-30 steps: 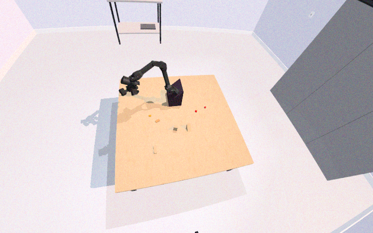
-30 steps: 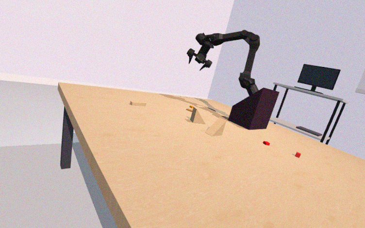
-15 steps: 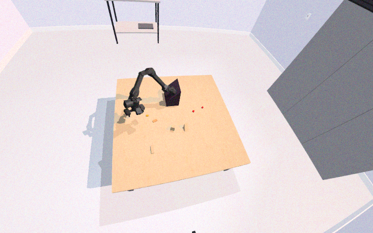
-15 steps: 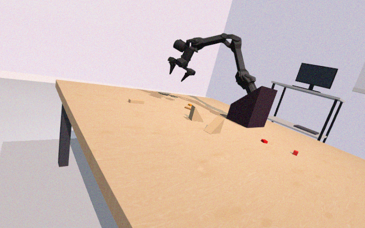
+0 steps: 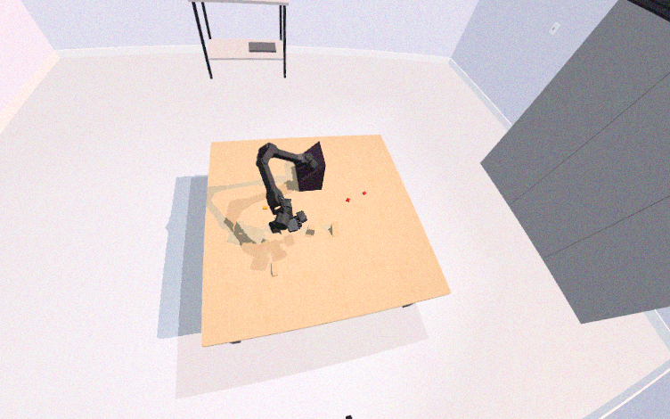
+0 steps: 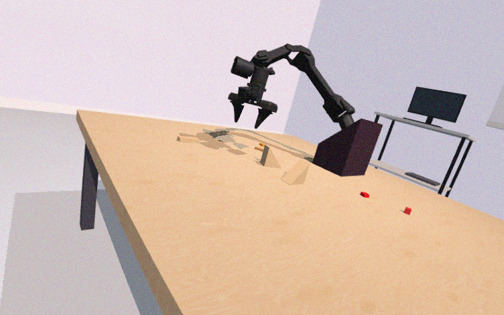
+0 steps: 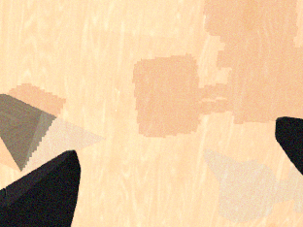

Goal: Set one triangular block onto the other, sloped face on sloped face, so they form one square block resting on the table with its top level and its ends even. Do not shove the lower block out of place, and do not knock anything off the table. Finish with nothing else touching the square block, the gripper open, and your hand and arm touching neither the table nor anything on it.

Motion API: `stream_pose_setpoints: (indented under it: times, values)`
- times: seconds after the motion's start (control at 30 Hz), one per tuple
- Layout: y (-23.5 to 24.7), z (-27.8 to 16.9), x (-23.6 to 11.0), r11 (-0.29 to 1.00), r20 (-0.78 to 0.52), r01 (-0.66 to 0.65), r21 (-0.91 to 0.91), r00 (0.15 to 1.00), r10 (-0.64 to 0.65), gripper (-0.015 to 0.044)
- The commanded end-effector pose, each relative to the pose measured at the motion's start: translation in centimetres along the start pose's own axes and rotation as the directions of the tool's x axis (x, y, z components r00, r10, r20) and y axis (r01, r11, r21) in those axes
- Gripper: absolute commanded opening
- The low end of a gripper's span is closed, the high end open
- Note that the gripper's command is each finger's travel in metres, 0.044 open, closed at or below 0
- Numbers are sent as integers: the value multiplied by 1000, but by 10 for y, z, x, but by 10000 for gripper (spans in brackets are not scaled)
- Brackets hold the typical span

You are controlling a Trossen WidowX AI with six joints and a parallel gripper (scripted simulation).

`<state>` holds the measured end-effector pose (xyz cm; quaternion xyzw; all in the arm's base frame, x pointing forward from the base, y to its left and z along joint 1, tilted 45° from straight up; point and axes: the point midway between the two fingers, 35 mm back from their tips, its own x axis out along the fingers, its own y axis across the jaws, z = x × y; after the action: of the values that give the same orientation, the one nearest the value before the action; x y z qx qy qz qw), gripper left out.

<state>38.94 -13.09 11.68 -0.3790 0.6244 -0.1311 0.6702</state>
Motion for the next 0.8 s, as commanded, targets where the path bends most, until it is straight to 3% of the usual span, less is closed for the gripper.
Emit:
stream_pose_setpoints:
  times: [0.0, 0.17, 0.37, 0.77]
  values:
    - [59, 28, 4, 999, -21, -37, 32, 999, 38, 440]
    - [144, 50, 5, 995, -59, -54, 81, 997, 59, 440]
    - [246, 51, 9, 977, -116, 30, 209, 993, -6, 440]
    - [257, 49, 12, 974, -120, 43, 223, 993, -17, 440]
